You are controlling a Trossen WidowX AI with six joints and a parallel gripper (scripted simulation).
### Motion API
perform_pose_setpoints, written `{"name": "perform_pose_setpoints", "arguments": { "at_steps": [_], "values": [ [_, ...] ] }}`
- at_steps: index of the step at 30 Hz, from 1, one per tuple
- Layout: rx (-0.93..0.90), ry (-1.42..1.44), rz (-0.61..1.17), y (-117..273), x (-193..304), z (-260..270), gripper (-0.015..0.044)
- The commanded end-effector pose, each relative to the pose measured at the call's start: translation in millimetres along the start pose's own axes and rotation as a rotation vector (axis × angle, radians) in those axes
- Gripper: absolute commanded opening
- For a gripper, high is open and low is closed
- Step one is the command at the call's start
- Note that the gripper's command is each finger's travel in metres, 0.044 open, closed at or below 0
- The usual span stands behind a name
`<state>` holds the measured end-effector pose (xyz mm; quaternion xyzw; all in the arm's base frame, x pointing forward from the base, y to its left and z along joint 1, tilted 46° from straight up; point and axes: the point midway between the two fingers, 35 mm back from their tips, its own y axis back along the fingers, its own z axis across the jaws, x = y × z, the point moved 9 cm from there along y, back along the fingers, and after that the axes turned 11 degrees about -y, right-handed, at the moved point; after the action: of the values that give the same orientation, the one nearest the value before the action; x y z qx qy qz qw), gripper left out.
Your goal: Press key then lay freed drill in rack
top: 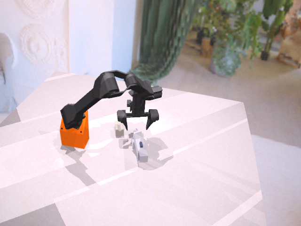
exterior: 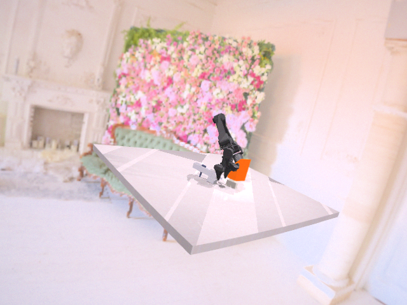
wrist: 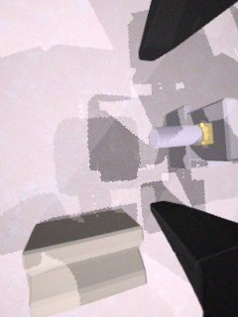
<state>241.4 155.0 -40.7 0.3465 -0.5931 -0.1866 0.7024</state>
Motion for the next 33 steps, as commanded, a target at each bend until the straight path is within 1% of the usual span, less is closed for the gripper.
{"name": "perform_pose_setpoints", "arguments": {
  "at_steps": [1,19,33],
  "values": [
    [-0.005,0.007,0.007,-7.5,2.2,1.5,0.0440],
    [-0.006,0.007,0.011,-31.4,9.8,1.8,0.0440],
    [-0.003,-0.001,0.005,-28.4,8.9,0.0,0.0072]
  ]
}}
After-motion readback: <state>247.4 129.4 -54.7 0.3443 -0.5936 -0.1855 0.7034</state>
